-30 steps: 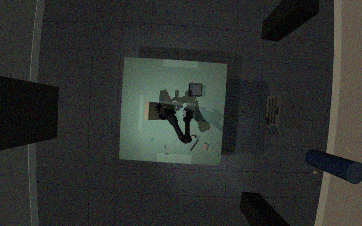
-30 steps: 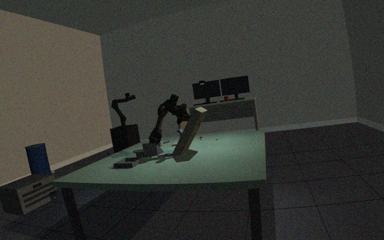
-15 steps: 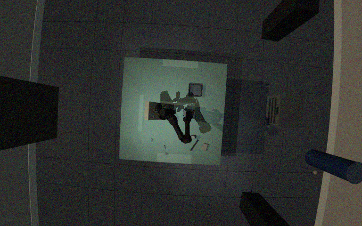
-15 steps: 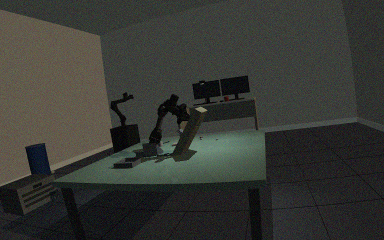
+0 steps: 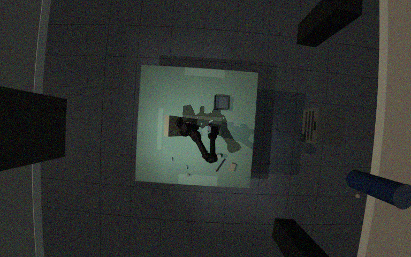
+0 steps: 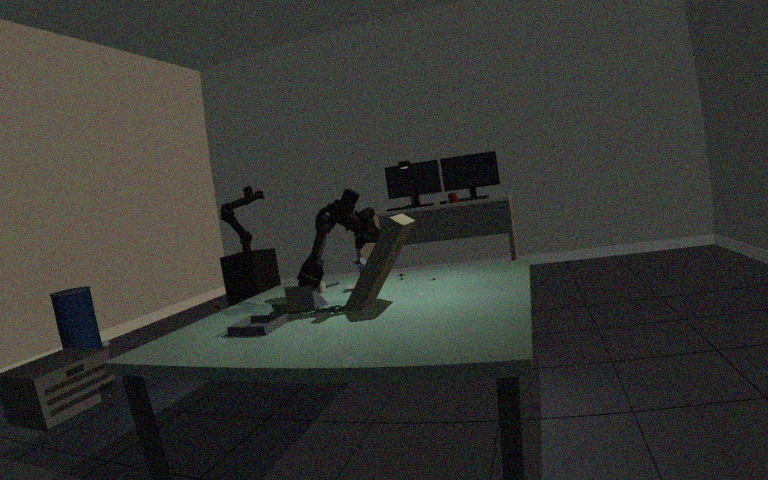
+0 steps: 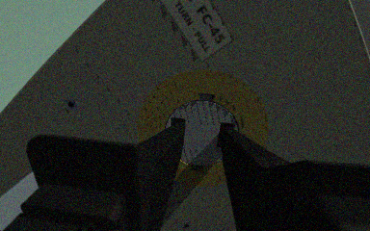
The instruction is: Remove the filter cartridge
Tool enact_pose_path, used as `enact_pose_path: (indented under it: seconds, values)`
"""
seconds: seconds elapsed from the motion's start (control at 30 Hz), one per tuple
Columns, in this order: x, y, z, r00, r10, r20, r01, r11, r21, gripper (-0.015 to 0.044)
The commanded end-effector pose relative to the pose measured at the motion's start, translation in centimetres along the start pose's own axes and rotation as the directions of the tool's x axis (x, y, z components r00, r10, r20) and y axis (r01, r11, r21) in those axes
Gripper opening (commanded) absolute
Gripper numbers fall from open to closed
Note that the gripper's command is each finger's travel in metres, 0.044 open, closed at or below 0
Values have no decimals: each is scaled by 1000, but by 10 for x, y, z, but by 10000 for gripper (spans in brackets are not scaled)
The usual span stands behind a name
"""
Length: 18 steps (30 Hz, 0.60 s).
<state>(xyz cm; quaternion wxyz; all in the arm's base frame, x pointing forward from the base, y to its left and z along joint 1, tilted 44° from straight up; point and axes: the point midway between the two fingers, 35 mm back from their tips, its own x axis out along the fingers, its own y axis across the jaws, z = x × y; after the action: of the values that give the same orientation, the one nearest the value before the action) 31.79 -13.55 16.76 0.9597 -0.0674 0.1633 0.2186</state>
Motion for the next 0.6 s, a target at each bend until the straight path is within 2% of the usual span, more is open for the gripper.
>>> enact_pose_path:
  seconds: [0.0, 0.57]
  values:
    - [4, 0, -1, 1000, 1, -7, -1, 1000, 3, 117]
    - [9, 0, -1, 1000, 1, -7, 0, 1000, 3, 117]
